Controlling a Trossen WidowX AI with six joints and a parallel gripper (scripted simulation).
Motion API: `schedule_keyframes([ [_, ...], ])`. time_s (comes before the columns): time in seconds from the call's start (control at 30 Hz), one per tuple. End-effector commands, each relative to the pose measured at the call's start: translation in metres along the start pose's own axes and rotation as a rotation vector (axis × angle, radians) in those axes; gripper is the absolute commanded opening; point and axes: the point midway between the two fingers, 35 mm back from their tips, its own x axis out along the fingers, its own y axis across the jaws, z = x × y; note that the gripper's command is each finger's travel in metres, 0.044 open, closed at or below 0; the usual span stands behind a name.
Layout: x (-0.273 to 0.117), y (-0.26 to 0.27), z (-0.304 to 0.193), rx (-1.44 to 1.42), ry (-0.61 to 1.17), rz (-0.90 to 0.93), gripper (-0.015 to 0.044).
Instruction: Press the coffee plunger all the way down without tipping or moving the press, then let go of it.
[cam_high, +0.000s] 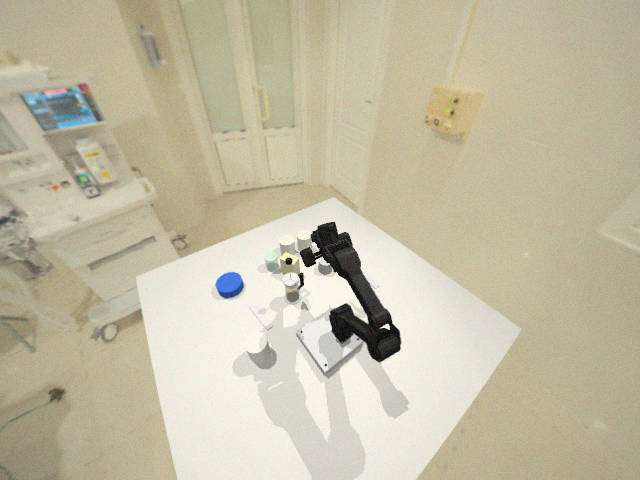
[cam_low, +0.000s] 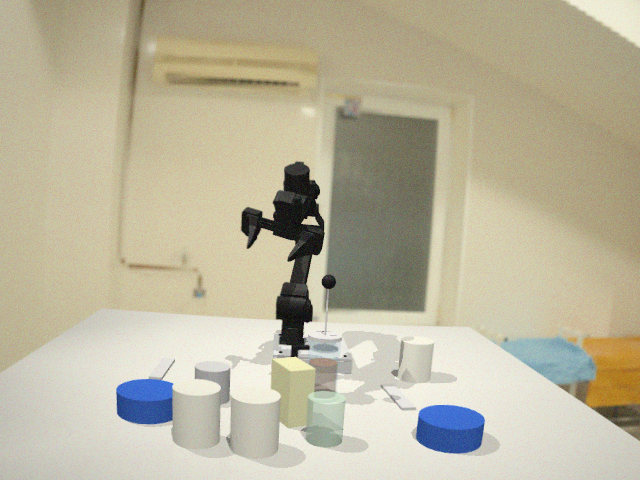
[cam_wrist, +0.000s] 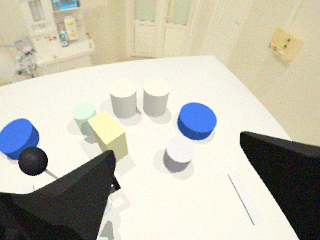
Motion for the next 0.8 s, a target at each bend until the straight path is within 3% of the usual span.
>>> schedule_keyframes([
  [0.0,-0.016,0.049,0.025,-0.024,-0.075,0.253,0.044],
  [0.17,-0.042,0.095,0.038,-0.058,-0.114,0.5,0.044],
  [0.5,-0.009,0.107,-0.01,-0.058,-0.115,0.5,0.044],
  [0.77,-0.007,0.109,-0.01,-0.059,-0.115,0.503,0.044],
])
